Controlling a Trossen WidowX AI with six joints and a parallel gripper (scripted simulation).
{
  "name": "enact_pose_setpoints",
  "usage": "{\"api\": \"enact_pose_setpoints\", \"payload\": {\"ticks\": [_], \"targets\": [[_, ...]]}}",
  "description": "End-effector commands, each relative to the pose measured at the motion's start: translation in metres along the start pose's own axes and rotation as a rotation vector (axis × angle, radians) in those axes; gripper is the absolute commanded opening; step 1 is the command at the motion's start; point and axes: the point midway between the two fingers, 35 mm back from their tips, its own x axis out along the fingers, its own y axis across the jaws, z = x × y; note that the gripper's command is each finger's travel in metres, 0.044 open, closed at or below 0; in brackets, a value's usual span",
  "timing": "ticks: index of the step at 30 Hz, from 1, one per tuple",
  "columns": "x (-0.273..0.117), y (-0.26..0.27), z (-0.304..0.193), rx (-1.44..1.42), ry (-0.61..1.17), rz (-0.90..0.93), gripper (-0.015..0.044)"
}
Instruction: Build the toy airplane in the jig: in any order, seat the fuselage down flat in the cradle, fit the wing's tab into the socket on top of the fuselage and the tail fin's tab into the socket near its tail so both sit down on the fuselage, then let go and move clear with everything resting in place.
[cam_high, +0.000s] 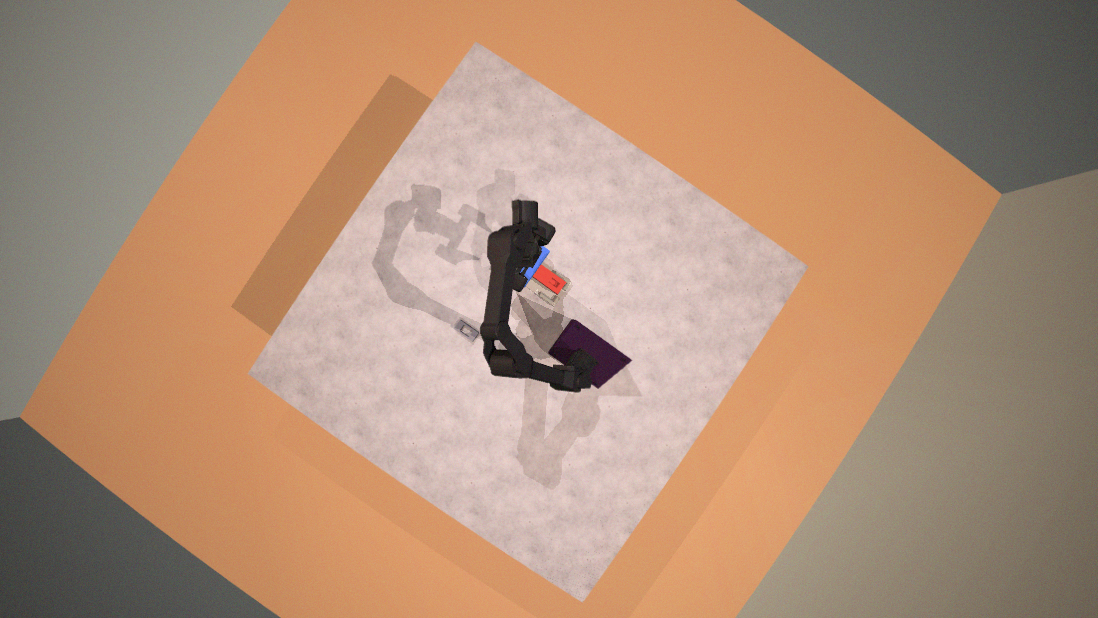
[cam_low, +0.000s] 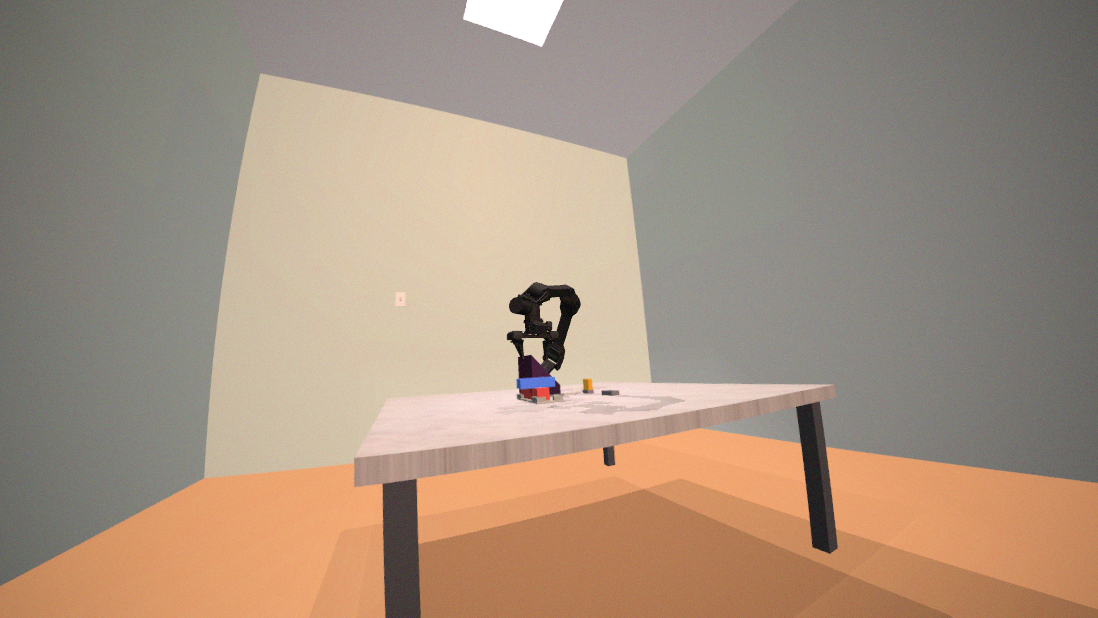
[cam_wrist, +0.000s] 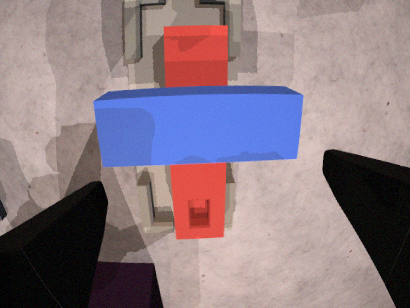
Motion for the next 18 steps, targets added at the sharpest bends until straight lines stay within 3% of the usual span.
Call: {"api": "enact_pose_setpoints", "payload": {"ticks": [1,8,18], "targets": [[-0.007,0.019,0.002,0.016,-0.004,-0.008,0.044],[-0.026,0.116,-0.002,0.027,-0.032,-0.027,0.044],[-0.014,0.241,-0.048,0.051,-0.028,-0.02,0.044]]}}
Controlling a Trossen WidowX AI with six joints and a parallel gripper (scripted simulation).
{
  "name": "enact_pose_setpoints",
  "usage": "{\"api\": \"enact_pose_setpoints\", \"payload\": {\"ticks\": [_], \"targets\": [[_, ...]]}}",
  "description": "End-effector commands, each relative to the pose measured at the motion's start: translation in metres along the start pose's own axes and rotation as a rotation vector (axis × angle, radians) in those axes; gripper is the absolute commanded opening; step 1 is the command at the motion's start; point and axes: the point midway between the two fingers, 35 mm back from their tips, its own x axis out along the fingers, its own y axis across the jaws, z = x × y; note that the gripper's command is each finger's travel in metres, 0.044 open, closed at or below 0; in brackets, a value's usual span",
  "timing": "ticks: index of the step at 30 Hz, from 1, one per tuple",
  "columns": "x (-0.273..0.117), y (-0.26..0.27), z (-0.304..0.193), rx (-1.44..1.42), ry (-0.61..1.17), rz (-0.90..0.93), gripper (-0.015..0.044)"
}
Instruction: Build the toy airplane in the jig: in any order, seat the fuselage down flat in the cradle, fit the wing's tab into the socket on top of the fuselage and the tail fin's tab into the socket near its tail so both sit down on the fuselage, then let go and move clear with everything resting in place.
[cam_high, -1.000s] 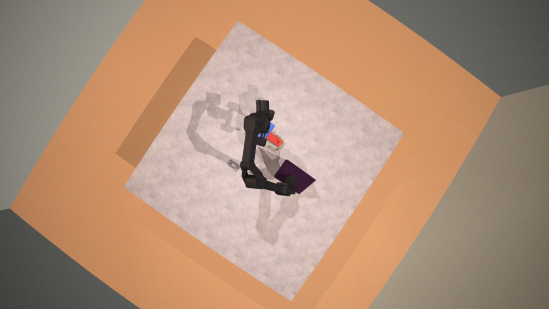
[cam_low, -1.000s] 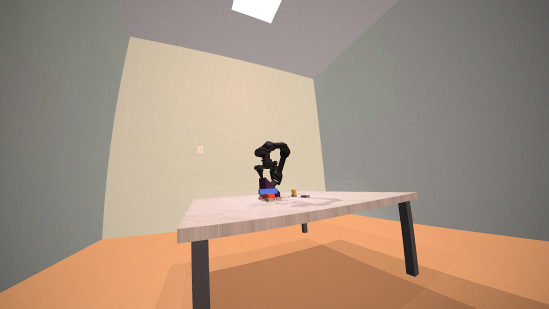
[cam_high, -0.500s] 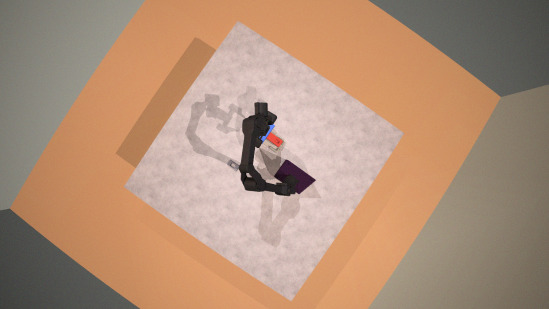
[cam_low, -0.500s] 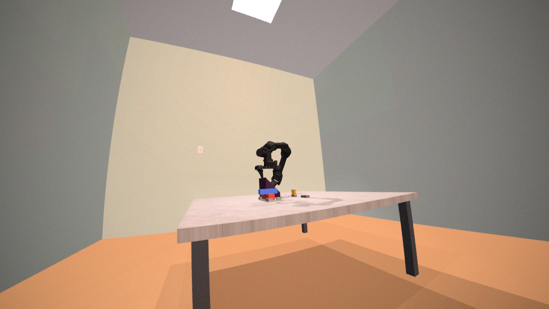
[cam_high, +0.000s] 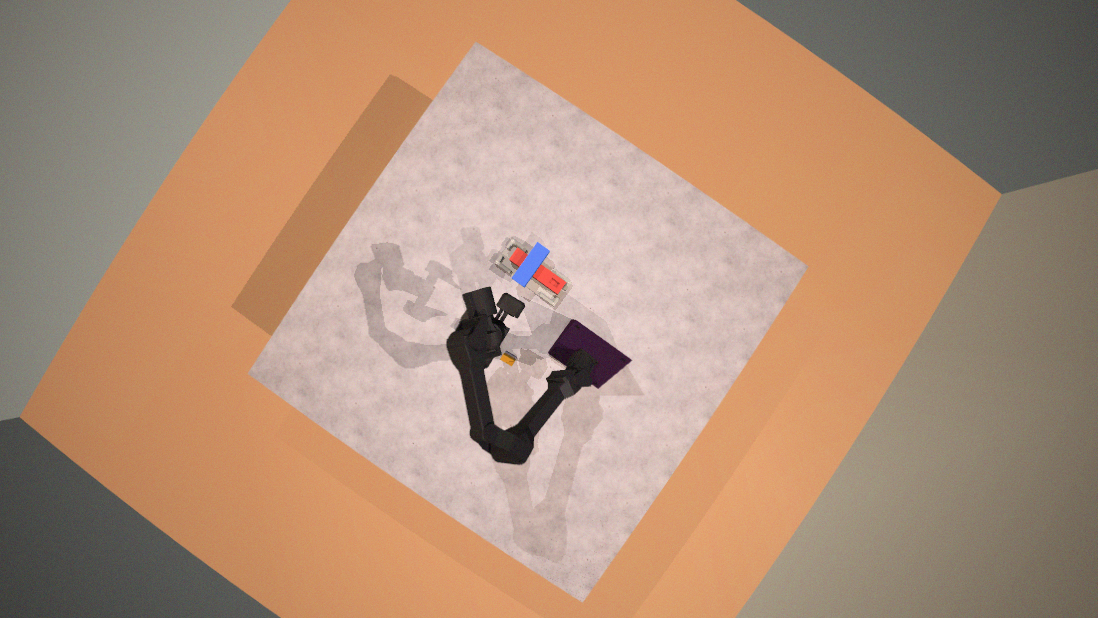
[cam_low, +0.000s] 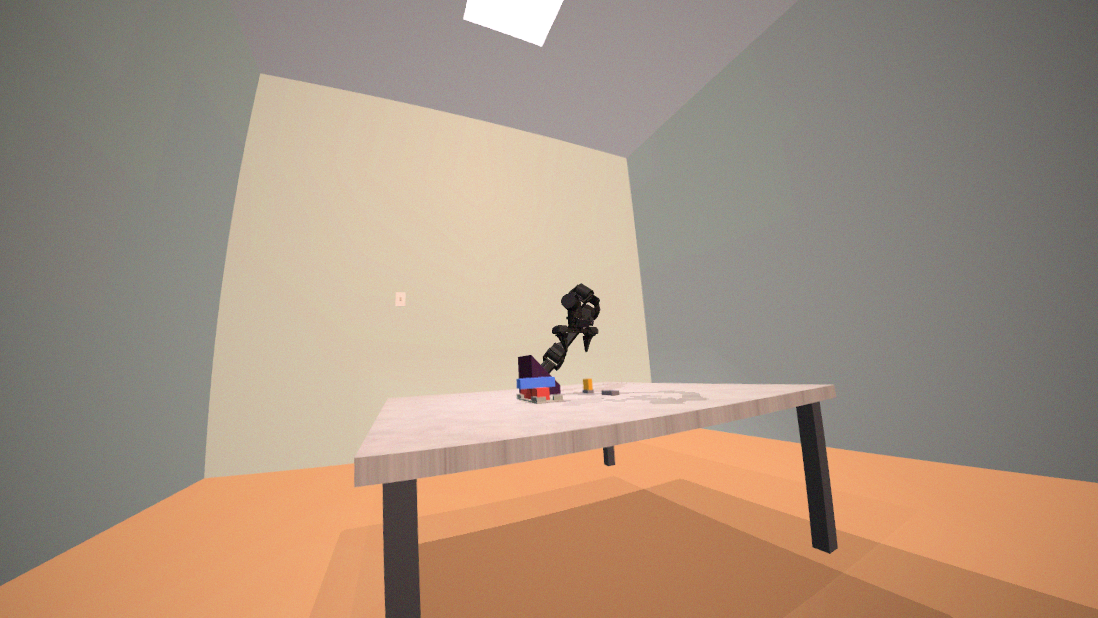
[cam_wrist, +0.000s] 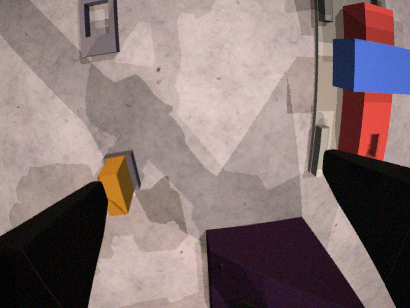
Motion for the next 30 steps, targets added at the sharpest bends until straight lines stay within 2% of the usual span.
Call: {"api": "enact_pose_setpoints", "payload": {"ticks": [1,5,13,19,30], "targets": [[0.009,0.05,-0.033,0.02,0.004,0.012,0.044],[0.018,0.08,-0.059,0.026,0.006,0.019,0.044],[0.02,0.081,-0.06,0.025,0.007,0.019,0.044],[0.073,0.083,-0.061,-0.012,0.035,0.042,0.044],[0.09,0.084,-0.062,-0.014,0.036,0.044,0.044]]}}
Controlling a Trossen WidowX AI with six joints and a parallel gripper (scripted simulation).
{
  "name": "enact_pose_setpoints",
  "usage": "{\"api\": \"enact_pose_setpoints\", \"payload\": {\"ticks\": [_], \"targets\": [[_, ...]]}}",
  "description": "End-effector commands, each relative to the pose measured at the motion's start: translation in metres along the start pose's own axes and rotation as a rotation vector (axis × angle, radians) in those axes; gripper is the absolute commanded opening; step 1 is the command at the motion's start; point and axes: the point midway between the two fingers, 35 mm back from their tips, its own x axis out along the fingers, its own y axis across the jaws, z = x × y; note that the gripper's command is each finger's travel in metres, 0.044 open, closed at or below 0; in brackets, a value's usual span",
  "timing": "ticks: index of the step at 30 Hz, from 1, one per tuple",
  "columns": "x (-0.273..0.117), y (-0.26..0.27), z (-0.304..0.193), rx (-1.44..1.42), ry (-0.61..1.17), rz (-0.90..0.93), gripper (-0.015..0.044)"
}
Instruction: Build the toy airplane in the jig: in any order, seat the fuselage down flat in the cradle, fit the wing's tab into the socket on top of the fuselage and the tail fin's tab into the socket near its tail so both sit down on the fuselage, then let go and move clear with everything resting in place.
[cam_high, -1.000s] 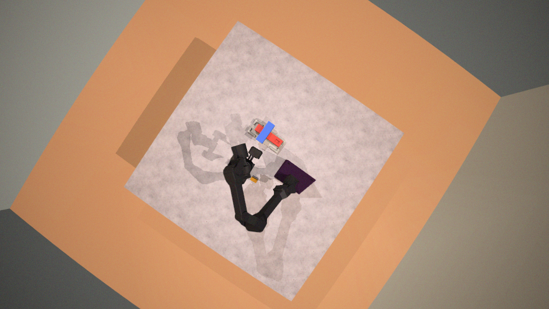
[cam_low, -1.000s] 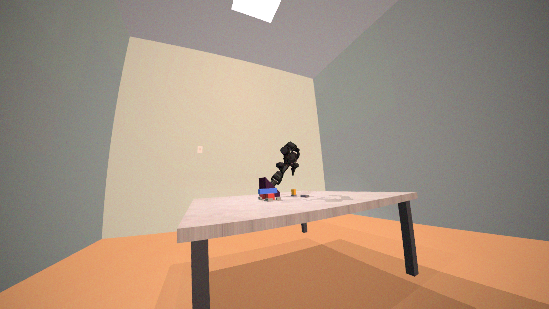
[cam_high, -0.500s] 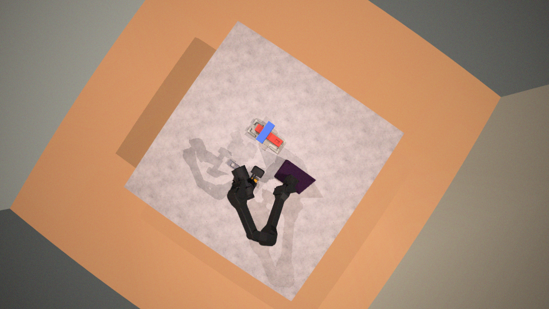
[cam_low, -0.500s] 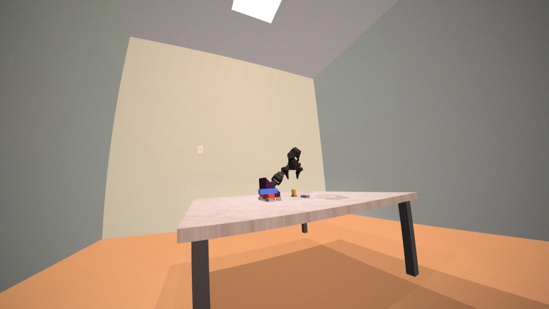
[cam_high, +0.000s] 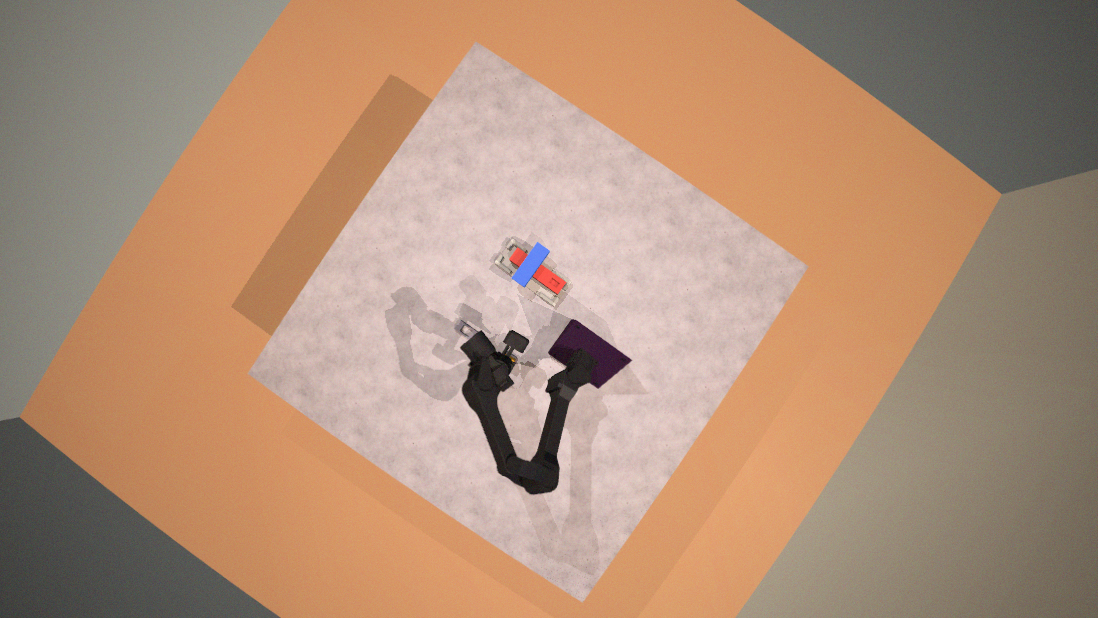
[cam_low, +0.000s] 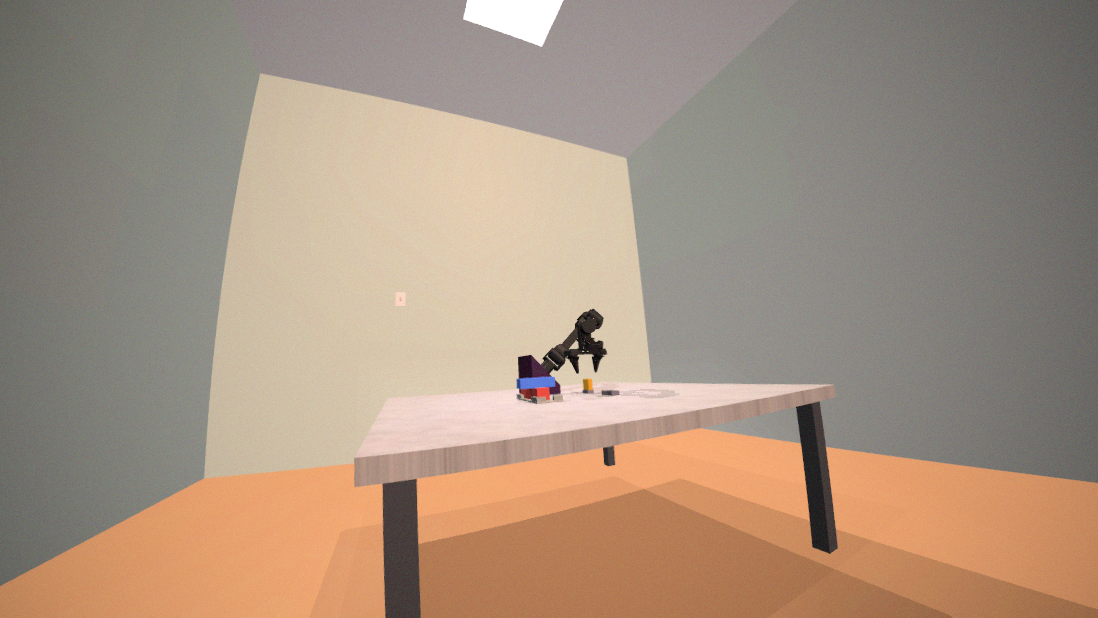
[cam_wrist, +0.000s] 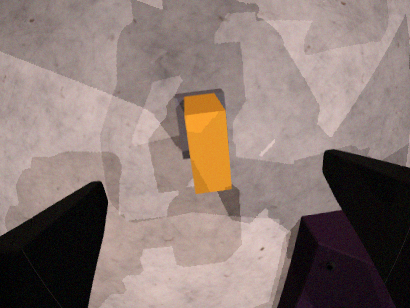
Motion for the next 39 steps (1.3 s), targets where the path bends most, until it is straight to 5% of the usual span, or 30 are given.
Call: {"api": "enact_pose_setpoints", "payload": {"ticks": [1,36,39], "targets": [[0.009,0.0,-0.001,0.003,0.001,0.005,0.044],[0.06,0.001,-0.001,0.002,0.0,0.007,0.044],[0.06,0.001,-0.001,0.002,0.0,0.007,0.0361]]}}
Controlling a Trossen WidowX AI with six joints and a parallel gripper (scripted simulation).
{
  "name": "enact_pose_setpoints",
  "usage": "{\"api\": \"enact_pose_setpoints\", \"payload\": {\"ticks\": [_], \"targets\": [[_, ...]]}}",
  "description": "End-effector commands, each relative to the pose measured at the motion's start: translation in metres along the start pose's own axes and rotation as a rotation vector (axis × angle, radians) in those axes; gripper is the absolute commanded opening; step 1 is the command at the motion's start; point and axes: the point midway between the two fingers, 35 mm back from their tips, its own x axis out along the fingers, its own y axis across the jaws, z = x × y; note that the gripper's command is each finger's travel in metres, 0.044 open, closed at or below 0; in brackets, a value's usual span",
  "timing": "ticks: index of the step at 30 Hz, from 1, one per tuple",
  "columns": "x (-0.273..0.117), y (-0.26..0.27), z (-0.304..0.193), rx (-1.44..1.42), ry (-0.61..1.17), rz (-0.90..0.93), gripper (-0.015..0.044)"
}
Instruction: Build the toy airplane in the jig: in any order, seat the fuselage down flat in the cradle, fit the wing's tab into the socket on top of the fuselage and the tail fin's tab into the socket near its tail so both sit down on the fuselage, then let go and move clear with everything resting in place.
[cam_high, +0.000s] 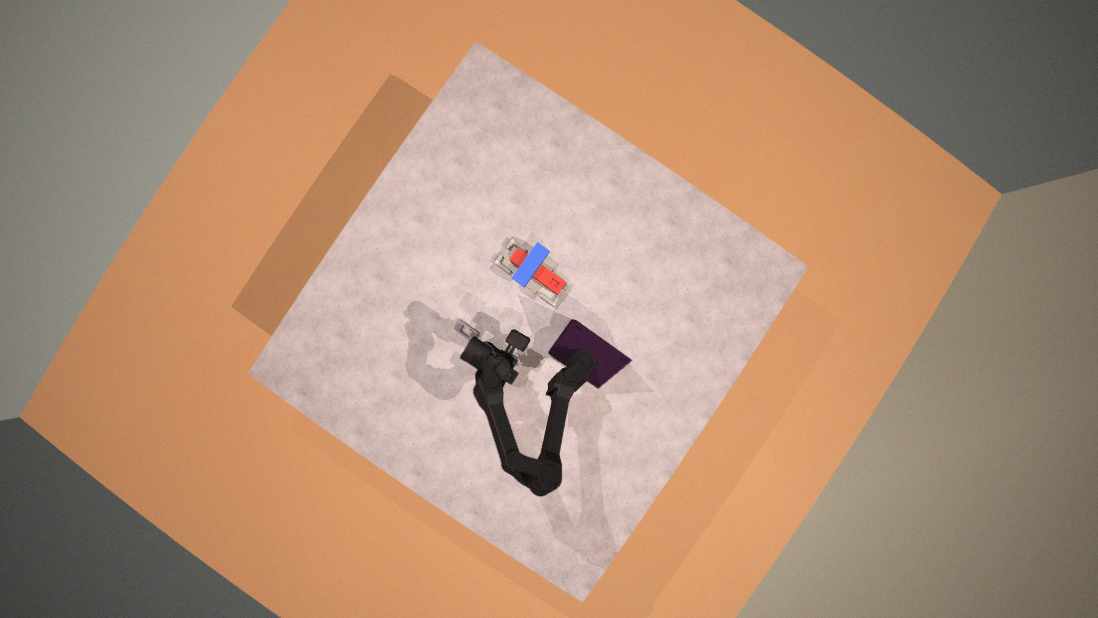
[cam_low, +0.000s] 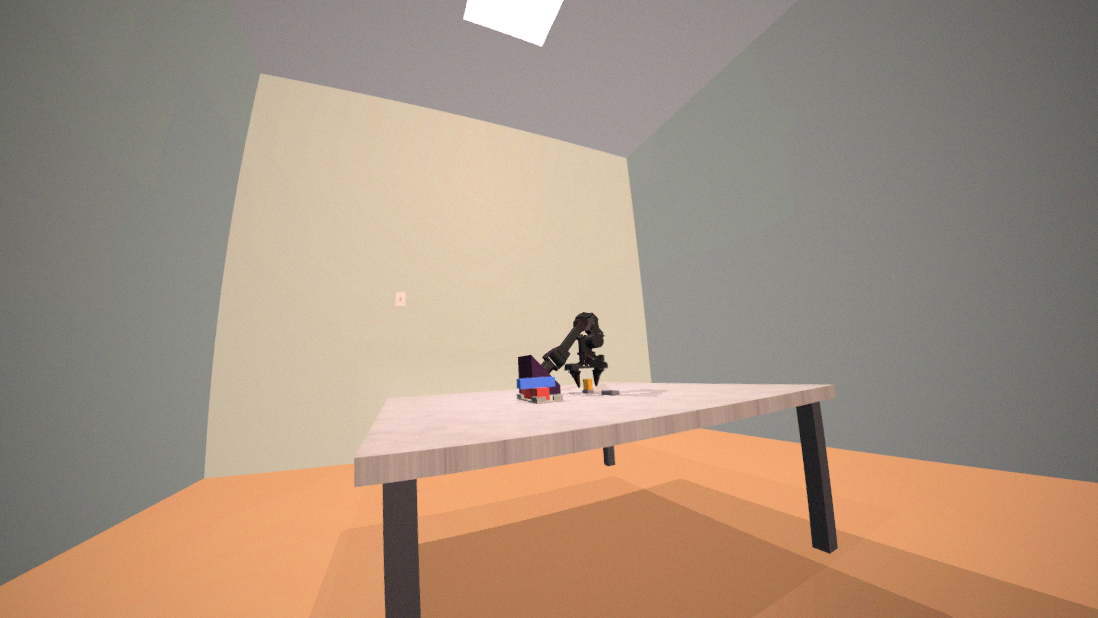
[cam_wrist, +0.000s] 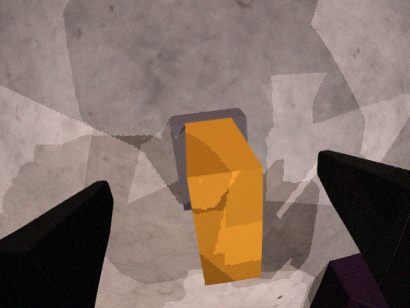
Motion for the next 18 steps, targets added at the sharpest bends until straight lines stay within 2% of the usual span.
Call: {"api": "enact_pose_setpoints", "payload": {"ticks": [1,12,18], "targets": [[0.0023,0.0001,-0.0009,0.004,0.0,0.004,0.0335],[0.0023,0.0001,-0.0009,0.004,0.0,0.004,0.0046],[0.0023,0.0001,-0.0009,0.004,0.0,0.004,0.0006]]}}
